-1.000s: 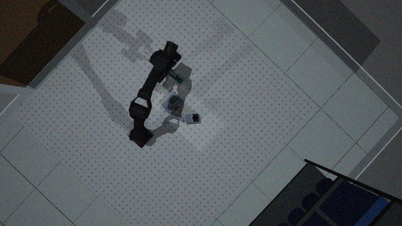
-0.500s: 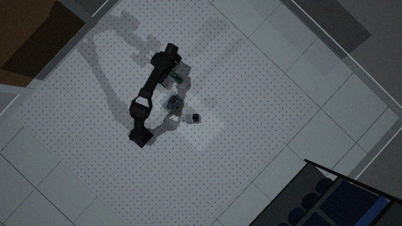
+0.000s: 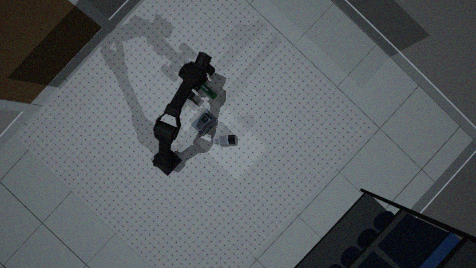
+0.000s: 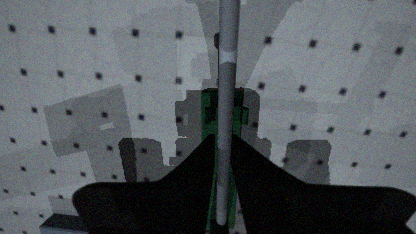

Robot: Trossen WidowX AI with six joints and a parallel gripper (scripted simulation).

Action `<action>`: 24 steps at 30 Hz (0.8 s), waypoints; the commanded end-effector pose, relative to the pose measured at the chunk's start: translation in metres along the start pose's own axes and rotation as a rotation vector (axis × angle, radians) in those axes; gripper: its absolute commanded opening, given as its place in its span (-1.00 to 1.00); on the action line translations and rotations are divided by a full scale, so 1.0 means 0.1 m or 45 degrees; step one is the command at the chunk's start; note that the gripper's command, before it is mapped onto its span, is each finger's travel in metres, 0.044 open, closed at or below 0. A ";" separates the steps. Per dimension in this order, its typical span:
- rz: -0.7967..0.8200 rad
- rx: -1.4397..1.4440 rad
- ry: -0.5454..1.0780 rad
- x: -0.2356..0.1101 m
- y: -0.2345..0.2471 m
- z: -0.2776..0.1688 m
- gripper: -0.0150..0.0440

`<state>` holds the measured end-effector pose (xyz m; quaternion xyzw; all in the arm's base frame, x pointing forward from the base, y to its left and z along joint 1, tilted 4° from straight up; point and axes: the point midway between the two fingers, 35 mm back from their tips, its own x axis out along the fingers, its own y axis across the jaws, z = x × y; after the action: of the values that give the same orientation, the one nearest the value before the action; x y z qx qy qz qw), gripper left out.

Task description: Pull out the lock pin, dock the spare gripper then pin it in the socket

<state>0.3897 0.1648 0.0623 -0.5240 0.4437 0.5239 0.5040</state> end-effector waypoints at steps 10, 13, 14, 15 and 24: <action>0.001 -0.004 -0.004 -0.02 0.00 0.01 -0.49; 0.000 -0.002 -0.002 -0.07 0.00 0.01 -0.49; 0.000 -0.001 -0.001 -0.10 0.00 0.01 -0.49; 0.004 -0.001 0.000 -0.11 0.01 0.01 -0.49; 0.036 -0.002 0.010 -0.23 0.04 0.01 -0.49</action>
<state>0.3839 0.1637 0.0763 -0.5193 0.4545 0.5303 0.4925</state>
